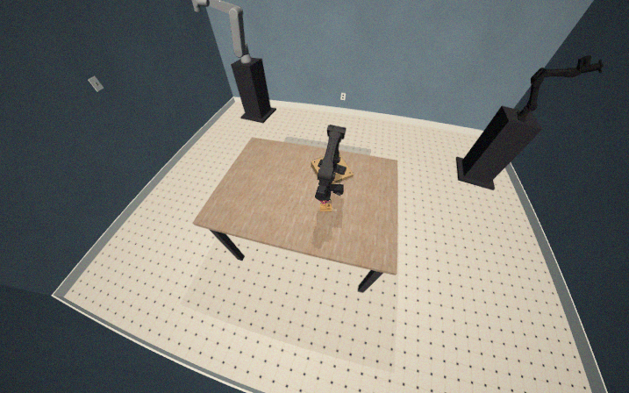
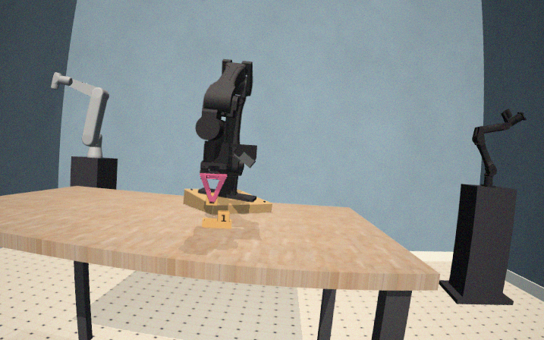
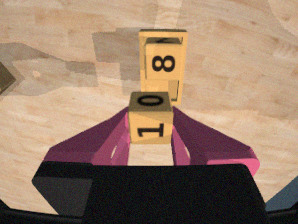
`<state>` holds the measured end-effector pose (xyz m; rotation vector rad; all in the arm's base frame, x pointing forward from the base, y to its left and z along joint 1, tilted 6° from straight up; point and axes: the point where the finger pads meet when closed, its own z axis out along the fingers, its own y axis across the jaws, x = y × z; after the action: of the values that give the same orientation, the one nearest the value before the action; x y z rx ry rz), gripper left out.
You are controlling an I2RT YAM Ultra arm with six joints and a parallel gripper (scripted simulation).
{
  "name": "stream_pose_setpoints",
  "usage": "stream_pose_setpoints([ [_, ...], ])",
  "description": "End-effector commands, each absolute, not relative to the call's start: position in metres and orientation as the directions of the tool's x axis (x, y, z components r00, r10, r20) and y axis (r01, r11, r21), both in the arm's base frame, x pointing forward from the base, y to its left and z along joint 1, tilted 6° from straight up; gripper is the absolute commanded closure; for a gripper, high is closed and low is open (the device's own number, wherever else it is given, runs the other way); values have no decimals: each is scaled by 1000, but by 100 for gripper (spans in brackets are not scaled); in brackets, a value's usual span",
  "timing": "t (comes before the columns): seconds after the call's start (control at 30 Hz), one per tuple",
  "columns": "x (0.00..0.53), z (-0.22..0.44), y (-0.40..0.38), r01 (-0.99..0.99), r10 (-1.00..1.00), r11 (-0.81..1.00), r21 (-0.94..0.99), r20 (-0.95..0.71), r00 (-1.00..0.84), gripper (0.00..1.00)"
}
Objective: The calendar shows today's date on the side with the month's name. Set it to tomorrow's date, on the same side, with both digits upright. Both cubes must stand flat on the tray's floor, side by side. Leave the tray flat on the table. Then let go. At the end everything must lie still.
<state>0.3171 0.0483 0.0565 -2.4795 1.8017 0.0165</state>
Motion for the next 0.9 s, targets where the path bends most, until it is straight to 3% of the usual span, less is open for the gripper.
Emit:
stream_pose_setpoints([
  [0.0,322,49,54,-947,-947,-311,-76,-57,316,74],
  [0.07,339,70,52,-941,-950,-301,-154,-41,310,74],
  [0.2,323,41,52,-949,-949,-305,-76,-57,310,74],
  [0.87,328,51,53,-946,-948,-307,-102,-51,313,74],
])
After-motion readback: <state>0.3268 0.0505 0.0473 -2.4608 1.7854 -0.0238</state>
